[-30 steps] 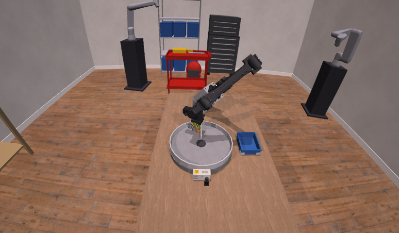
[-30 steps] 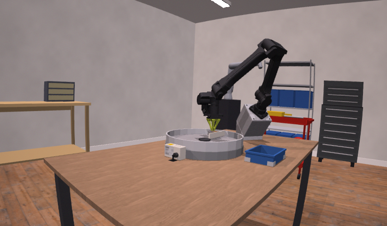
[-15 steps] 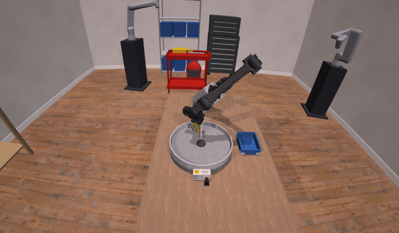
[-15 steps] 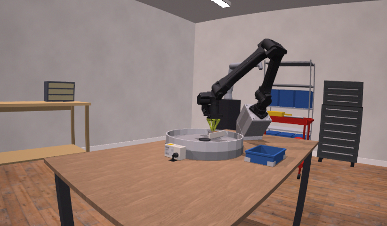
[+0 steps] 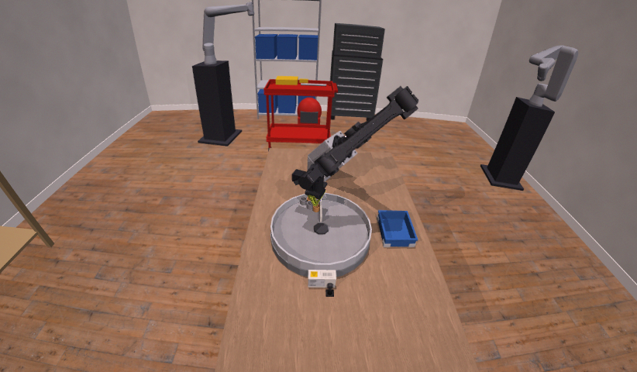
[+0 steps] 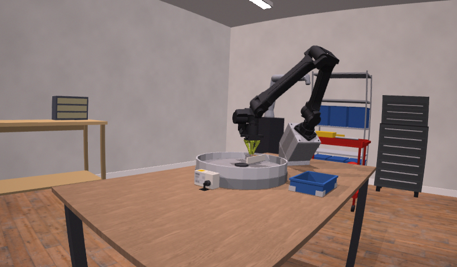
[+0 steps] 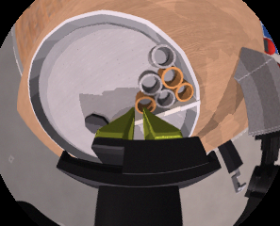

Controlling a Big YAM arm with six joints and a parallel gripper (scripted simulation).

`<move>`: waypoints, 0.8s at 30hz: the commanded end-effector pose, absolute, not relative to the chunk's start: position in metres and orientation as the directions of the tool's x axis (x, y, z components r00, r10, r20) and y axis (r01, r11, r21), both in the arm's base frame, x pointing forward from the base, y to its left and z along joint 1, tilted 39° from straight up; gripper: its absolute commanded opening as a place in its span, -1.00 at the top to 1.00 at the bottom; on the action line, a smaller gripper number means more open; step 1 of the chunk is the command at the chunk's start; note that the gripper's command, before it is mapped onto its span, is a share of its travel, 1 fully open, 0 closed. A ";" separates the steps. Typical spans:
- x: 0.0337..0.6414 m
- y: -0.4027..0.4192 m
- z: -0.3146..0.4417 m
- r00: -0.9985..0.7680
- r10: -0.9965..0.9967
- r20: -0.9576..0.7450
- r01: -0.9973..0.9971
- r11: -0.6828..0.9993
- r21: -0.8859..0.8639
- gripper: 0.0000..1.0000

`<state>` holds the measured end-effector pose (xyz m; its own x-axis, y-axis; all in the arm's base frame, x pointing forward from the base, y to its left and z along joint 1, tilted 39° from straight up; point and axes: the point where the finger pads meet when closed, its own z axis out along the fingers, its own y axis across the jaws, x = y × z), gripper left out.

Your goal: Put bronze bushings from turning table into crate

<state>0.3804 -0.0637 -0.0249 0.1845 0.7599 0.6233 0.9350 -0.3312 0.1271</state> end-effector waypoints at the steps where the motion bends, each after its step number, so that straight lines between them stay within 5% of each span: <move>1: 0.395 -0.083 -0.007 0.179 0.770 0.612 0.918 -0.355 0.178 0.75; 24: 0.396 -0.084 -0.006 0.178 0.770 0.612 0.918 -0.354 0.178 0.75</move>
